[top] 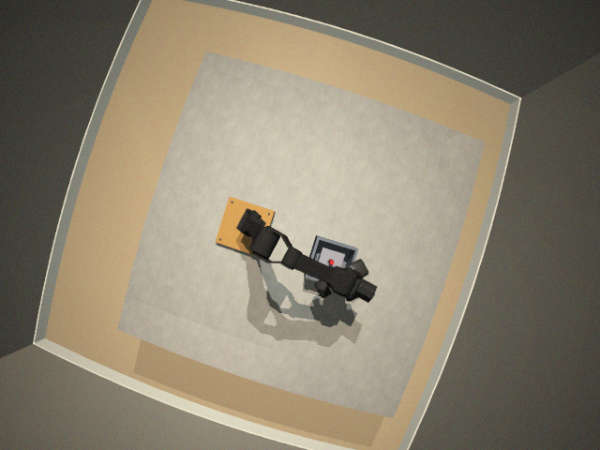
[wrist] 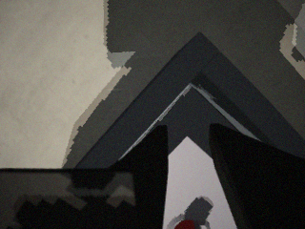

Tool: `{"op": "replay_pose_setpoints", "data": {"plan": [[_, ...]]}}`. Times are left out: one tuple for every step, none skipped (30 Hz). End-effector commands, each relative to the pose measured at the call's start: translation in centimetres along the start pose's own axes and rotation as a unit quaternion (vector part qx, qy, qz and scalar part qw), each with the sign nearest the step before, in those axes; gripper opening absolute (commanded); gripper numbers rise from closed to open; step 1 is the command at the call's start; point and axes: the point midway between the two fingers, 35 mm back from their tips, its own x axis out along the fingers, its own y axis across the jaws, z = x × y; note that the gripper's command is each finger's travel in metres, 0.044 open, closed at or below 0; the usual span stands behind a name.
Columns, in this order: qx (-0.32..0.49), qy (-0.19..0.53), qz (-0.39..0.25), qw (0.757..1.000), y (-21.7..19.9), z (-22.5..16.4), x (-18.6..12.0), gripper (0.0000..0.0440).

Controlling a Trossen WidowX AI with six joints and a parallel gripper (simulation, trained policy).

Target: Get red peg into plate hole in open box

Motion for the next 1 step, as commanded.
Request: {"op": "replay_pose_setpoints", "data": {"plan": [[-0.002, 0.006, 0.000, 1.000, -0.26, 0.51, 0.30, 0.0099]]}}
